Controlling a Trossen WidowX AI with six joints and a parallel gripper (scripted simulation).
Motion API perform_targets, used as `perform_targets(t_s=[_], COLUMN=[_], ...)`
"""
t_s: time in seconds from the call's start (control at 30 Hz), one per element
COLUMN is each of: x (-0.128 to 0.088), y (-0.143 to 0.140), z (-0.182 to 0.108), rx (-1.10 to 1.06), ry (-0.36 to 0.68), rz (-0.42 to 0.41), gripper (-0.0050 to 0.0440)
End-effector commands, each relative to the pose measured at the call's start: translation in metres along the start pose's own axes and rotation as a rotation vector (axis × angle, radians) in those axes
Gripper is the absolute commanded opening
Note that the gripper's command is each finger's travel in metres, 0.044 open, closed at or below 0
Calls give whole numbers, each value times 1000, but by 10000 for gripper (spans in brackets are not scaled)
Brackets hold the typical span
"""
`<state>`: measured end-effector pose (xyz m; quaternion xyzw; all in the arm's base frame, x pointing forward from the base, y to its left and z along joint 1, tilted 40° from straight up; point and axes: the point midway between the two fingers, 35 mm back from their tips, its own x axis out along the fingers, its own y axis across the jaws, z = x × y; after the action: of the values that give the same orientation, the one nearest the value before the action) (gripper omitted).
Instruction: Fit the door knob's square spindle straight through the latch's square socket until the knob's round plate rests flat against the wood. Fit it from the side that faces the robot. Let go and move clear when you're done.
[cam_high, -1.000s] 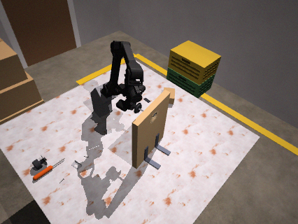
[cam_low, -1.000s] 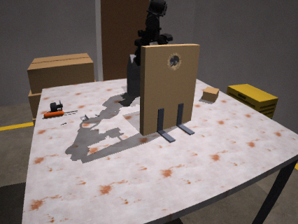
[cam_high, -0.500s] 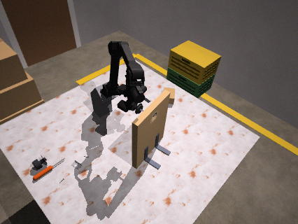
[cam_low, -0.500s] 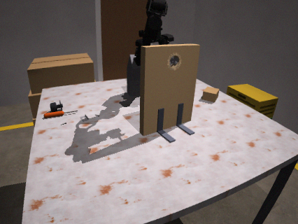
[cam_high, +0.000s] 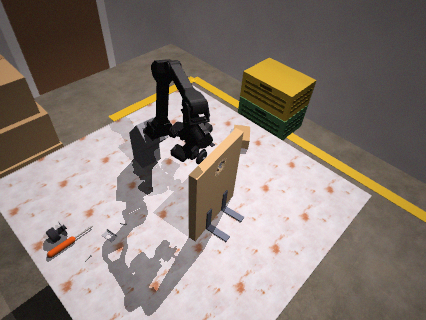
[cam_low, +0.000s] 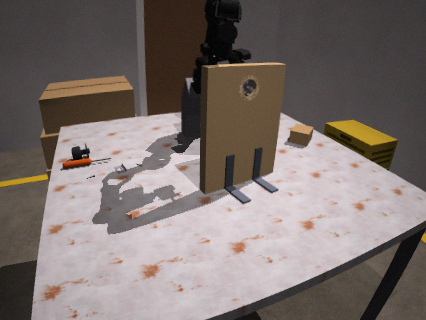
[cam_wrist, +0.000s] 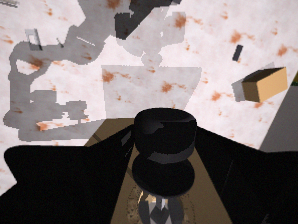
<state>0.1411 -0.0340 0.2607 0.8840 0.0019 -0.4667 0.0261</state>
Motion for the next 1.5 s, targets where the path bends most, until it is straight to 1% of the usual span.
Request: perform_targets(t_s=[0.0,1.47], x=[-1,-4], y=[1,0], z=[-6,-46], rx=[-1,-1], ry=[2,2], rz=[-1,-1], gripper=[0,0])
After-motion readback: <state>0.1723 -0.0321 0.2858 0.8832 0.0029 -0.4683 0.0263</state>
